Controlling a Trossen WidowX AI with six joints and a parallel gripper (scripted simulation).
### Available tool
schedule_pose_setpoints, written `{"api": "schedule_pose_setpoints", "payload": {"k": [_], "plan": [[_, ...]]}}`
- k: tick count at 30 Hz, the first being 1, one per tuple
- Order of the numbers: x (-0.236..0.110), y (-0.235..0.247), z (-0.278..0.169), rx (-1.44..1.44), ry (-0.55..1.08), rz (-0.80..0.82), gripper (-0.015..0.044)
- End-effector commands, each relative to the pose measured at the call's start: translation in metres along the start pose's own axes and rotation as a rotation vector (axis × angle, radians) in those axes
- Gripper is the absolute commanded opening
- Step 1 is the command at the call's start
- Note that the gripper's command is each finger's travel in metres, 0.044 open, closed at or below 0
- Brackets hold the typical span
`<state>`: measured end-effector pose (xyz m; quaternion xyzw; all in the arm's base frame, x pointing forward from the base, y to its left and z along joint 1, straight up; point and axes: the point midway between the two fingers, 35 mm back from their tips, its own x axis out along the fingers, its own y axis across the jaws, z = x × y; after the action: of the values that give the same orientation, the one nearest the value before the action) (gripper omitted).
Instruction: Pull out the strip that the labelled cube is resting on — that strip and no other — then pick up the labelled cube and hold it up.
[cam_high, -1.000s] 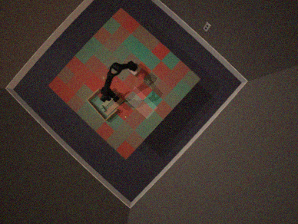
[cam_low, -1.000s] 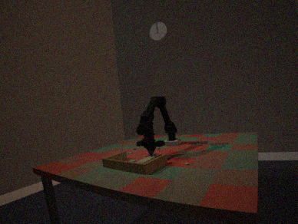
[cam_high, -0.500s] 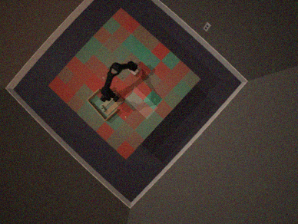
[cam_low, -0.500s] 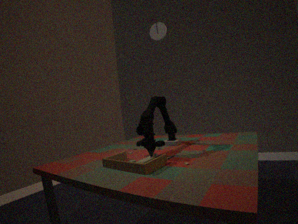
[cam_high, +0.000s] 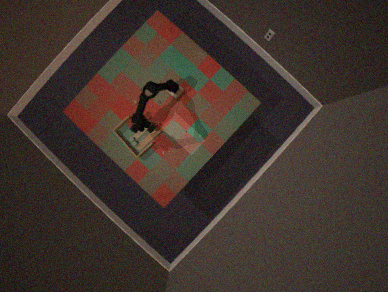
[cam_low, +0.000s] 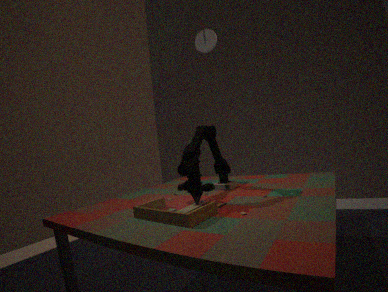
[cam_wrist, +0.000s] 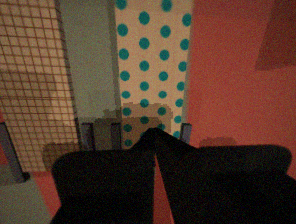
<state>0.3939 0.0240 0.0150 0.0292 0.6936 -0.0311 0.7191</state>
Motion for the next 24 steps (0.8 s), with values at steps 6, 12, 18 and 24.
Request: {"api": "schedule_pose_setpoints", "payload": {"k": [6,12,18,24], "plan": [[0.0023,0.0010,0.0007,0.003,-0.001,0.005,0.0000],[0.0029,0.0010,0.0009,0.003,-0.001,0.005,0.0000],[0.0034,0.0010,0.0009,0.003,-0.001,0.005,0.0000],[0.0036,0.0009,-0.0073,0.003,-0.001,0.005,0.0000]]}}
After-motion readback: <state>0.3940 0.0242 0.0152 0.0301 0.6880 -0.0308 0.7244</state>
